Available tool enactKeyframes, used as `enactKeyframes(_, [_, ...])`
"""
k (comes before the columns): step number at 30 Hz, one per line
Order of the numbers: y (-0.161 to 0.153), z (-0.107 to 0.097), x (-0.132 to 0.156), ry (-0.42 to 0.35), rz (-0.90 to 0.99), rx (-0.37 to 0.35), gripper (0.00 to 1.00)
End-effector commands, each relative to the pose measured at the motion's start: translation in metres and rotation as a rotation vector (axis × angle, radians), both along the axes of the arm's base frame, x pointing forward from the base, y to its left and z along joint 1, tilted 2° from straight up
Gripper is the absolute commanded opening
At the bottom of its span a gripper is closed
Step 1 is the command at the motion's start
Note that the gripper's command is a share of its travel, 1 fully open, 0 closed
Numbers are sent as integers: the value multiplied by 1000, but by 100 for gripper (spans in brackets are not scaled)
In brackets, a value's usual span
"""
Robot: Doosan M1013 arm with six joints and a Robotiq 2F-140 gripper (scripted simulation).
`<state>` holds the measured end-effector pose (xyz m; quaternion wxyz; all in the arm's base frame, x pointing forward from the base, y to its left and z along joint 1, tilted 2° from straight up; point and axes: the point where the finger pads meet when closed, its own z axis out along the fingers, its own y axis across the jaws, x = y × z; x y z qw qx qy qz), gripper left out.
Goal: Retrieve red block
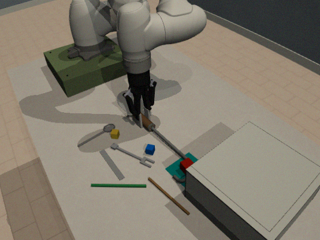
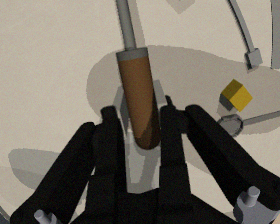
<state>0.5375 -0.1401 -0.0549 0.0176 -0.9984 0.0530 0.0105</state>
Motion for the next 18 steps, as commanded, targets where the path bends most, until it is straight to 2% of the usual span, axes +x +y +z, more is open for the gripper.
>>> enactKeyframes(1, [0, 0, 0, 0, 0, 0, 0])
enactKeyframes(12, [1, 0, 1, 0, 0, 0, 0])
enactKeyframes(18, [11, 0, 10, 0, 0, 0, 0])
